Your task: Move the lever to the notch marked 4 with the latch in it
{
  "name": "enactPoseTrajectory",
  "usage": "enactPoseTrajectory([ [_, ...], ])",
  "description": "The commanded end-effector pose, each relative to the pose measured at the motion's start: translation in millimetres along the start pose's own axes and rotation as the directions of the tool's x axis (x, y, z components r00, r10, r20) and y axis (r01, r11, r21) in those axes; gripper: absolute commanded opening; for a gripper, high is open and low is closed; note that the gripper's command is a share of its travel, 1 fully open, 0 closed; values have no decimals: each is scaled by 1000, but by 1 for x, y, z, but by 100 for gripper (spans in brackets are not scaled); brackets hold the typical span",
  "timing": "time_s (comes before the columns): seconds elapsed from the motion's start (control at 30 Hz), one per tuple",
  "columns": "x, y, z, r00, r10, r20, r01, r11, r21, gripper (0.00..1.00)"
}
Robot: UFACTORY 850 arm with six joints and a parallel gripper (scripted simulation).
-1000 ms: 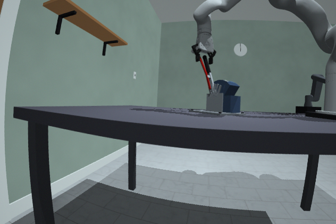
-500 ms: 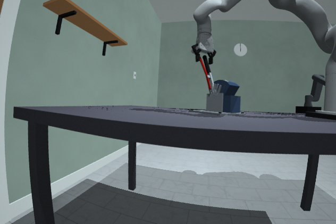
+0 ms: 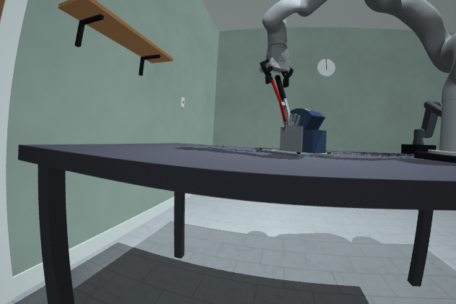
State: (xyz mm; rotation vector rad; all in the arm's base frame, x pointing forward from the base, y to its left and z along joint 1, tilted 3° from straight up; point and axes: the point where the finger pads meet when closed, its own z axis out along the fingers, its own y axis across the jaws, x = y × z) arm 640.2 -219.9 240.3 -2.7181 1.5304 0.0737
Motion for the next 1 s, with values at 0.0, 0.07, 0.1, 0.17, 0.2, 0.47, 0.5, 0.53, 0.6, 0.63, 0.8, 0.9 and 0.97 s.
enactPoseTrajectory([
  [0.0,1,0,-1,1000,0,-2,0,1000,2,99],
  [0.07,1,0,-2,1000,0,-2,0,1000,2,99],
  [0.1,1,0,-2,1000,0,-2,0,1000,2,99],
  [0.17,1,0,-3,1000,0,-2,0,1000,2,99],
  [0.2,1,0,-3,1000,0,-2,0,1000,2,99],
  [0.47,0,0,-12,1000,0,-2,0,1000,2,99],
  [0.5,0,0,-14,1000,0,-2,0,1000,2,99],
  [0.53,0,0,-16,1000,0,-2,0,1000,2,99],
  [0.6,0,0,-21,1000,0,-2,0,1000,2,99],
  [0.63,0,0,-24,1000,0,-2,0,1000,2,99],
  [0.8,0,0,-27,1000,0,-2,0,1000,2,99],
  [0.9,0,0,-27,1000,0,-2,0,1000,2,99],
  [0.97,0,0,-27,1000,0,-2,0,1000,2,99],
])
